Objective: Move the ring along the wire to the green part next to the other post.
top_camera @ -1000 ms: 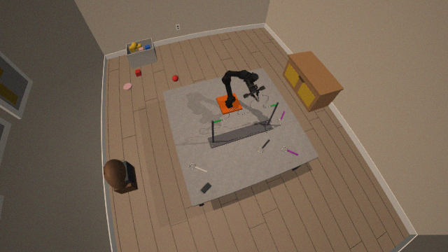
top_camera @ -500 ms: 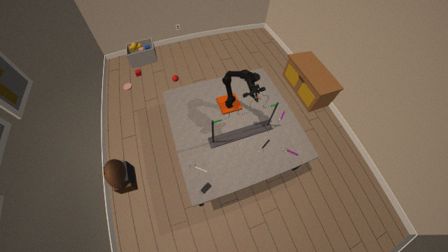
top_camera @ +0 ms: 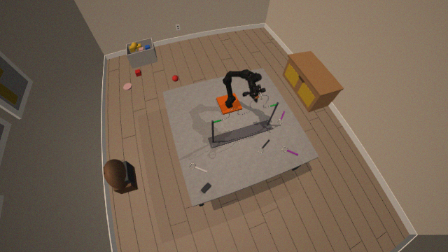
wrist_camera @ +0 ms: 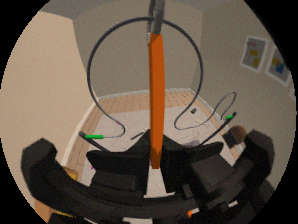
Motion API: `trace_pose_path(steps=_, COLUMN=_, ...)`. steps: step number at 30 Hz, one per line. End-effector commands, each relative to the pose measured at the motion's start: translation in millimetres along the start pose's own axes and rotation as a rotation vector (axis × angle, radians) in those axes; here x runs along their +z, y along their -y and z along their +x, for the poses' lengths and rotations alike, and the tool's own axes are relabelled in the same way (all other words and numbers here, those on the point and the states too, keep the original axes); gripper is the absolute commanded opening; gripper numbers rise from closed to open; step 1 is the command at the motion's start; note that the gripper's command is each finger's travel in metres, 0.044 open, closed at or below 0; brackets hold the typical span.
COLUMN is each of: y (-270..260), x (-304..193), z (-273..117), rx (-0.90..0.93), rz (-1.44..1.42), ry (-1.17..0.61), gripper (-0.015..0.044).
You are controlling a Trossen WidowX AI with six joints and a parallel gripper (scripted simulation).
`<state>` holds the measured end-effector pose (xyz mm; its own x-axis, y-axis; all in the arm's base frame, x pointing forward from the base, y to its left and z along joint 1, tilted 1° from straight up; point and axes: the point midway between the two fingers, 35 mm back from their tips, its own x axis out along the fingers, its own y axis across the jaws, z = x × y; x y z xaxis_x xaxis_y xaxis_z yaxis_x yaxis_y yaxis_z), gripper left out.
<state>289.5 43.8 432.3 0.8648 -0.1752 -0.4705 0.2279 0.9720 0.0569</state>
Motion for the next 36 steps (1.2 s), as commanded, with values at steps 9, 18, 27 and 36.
trace_pose_path(steps=9, y=4, x=1, z=0, rx=-0.082, rz=-0.133, ry=0.014, gripper=-0.015)
trace_pose_path(steps=18, y=8, x=2, z=0, rx=-0.143, rz=-0.231, ry=0.024, gripper=-0.015)
trace_pose_path(steps=27, y=11, x=3, z=0, rx=-0.203, rz=-0.328, ry=0.034, gripper=-0.015)
trace_pose_path(steps=36, y=14, x=4, z=0, rx=-0.263, rz=-0.426, ry=0.045, gripper=-0.015)
